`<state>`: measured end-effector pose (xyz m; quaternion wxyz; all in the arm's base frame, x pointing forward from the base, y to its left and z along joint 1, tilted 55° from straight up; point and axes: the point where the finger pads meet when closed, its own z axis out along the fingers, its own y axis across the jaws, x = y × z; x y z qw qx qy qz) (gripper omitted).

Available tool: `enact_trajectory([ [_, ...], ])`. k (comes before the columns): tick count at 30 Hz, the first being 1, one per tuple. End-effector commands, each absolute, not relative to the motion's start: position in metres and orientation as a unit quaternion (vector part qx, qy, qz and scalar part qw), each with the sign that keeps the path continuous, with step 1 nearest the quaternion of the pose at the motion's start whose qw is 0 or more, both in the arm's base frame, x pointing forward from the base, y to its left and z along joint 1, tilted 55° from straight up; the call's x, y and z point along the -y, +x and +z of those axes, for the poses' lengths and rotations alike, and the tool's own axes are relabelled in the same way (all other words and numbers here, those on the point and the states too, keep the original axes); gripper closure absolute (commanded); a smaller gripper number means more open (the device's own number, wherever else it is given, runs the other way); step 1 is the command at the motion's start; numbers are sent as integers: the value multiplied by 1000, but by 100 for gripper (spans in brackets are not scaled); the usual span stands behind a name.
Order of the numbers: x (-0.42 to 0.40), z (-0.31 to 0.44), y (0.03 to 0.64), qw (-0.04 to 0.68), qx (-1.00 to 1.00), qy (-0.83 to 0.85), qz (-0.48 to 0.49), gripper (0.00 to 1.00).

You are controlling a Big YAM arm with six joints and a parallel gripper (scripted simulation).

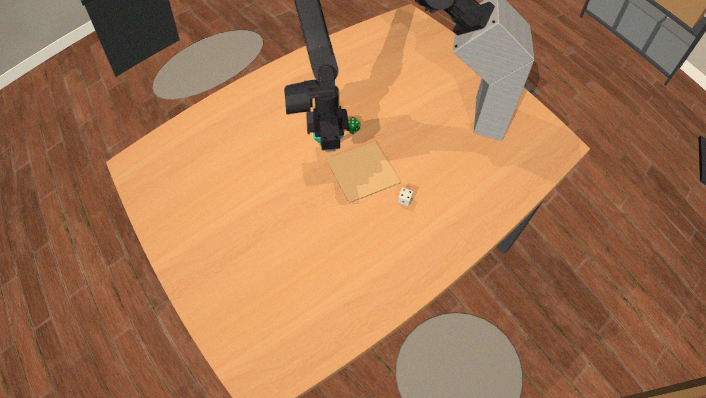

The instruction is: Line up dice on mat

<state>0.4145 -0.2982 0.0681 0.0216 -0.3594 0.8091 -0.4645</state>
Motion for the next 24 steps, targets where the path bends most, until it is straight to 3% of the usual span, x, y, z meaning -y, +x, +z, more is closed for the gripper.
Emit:
enact_trajectory([
  [1,297,67,416,22,-807,-364,-465,74],
  [24,263,93,404,30,-806,-363,-466,74],
])
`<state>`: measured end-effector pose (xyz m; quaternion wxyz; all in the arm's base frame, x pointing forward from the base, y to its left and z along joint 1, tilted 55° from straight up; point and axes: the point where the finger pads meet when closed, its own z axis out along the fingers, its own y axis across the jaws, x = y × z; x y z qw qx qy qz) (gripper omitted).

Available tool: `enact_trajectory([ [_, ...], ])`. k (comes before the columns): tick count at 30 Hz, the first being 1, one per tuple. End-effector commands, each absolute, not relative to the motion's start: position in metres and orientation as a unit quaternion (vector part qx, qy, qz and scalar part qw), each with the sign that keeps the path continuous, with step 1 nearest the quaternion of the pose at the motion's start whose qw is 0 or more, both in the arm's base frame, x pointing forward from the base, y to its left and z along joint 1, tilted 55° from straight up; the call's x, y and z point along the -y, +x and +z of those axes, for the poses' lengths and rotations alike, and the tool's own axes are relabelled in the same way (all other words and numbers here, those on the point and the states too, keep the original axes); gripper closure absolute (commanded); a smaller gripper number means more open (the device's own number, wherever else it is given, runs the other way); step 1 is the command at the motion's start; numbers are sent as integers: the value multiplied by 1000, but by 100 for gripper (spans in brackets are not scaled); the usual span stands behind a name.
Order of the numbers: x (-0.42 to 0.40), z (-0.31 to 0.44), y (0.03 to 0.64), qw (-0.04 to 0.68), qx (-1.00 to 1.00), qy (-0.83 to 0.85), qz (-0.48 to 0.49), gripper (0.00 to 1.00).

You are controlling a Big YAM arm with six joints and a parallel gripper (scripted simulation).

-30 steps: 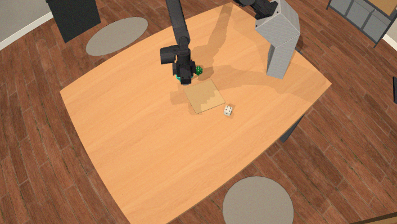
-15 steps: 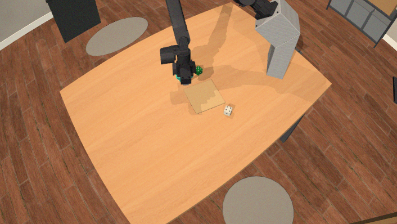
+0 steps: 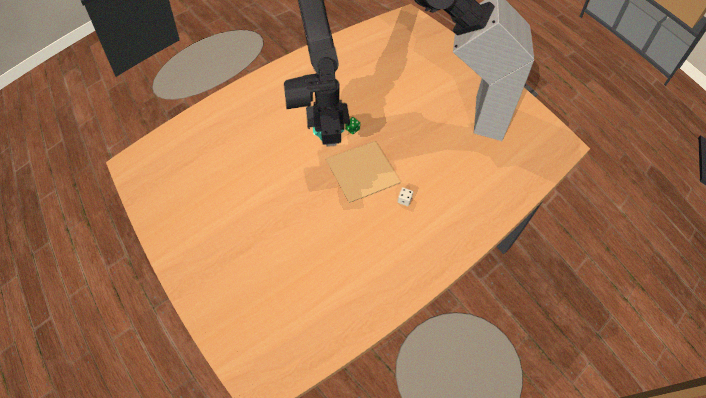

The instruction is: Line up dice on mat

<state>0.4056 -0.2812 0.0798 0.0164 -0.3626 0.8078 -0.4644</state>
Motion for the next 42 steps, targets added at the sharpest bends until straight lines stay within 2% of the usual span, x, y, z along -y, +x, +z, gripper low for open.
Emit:
enact_trajectory([
  [1,257,98,401,30,-806,-363,-466,74],
  [11,221,127,382,31,-806,-362,-467,74],
  [12,230,116,374,14,-814,-357,-458,74],
  [22,221,128,383,31,-808,-359,-467,74],
  [37,138,15,359,-113,-662,-589,-449,74],
  [42,149,28,365,-107,-671,-571,-461,74],
])
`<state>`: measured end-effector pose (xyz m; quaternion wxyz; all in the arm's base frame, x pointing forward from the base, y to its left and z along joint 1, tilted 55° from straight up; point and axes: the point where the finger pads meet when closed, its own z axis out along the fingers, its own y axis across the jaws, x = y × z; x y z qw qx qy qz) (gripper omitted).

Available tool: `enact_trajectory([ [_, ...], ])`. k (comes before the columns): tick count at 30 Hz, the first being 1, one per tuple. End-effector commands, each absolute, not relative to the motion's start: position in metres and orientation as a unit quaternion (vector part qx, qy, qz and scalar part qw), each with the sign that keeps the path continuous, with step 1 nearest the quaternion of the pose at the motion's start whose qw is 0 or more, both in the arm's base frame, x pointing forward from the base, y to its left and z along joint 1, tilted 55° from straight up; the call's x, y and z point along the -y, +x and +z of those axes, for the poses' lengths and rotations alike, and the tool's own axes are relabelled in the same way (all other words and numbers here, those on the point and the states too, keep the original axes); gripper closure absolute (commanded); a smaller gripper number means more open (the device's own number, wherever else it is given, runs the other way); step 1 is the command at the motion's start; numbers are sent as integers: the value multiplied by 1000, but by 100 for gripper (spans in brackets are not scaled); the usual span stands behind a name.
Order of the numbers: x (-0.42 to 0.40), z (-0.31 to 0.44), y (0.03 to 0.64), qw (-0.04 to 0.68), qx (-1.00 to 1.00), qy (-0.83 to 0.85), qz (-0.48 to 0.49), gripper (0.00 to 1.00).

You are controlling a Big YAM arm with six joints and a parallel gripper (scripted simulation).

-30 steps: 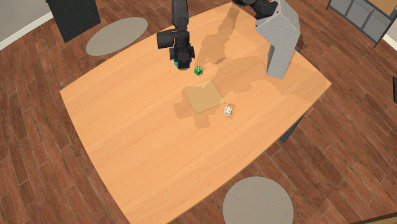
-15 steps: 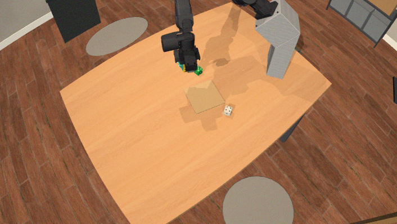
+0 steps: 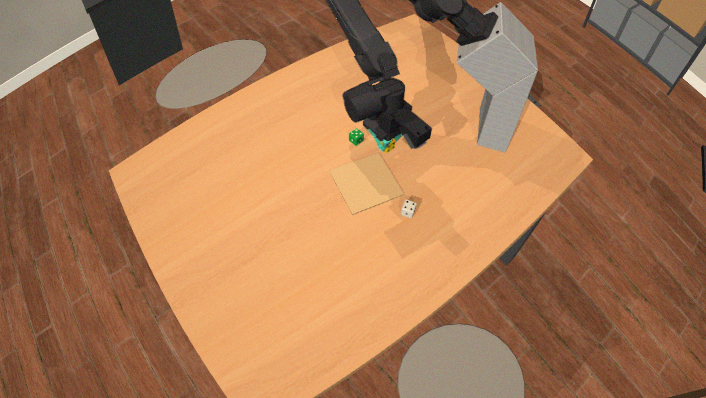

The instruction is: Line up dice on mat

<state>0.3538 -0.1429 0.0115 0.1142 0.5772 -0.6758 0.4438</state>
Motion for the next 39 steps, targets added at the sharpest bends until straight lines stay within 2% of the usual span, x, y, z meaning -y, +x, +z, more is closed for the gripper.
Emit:
enact_trajectory([
  [1,149,28,365,107,671,571,461,74],
  [20,160,8,368,114,670,579,451,74],
  [39,214,-34,393,115,670,579,450,74],
])
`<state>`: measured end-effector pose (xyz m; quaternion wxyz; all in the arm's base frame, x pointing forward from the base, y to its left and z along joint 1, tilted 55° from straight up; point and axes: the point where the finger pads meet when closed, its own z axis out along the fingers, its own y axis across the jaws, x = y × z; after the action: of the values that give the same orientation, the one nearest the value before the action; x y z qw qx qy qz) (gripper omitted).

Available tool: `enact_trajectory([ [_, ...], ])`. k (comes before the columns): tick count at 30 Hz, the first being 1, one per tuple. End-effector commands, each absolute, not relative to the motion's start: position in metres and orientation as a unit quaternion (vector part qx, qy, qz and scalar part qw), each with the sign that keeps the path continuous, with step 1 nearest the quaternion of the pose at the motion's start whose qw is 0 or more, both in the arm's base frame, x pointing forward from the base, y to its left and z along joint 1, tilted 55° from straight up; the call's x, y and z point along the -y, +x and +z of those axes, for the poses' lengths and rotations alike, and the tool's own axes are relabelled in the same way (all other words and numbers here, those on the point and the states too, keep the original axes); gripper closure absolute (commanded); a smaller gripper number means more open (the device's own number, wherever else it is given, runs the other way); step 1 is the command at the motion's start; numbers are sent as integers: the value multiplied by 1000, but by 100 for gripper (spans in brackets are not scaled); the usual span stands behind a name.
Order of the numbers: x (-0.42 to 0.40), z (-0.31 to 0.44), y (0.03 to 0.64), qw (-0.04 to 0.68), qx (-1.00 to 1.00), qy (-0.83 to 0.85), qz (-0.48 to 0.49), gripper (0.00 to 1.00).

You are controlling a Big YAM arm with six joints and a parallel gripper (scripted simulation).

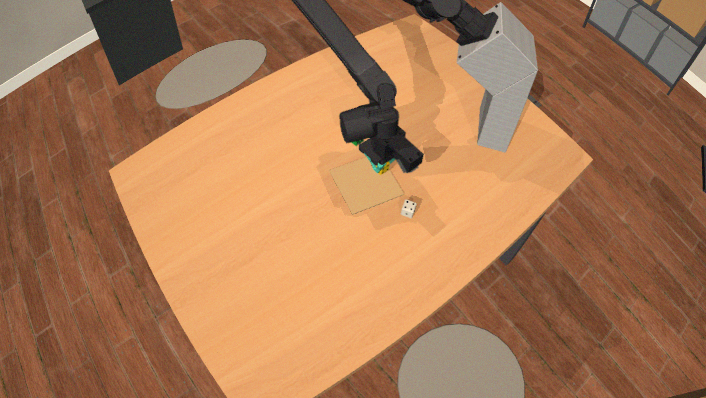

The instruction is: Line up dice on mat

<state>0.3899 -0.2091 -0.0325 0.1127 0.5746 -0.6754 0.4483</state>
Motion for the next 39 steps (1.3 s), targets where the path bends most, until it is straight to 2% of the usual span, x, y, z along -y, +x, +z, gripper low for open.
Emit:
enact_trajectory([
  [1,216,-35,393,115,670,579,450,74],
  [39,212,-38,393,114,666,585,448,74],
])
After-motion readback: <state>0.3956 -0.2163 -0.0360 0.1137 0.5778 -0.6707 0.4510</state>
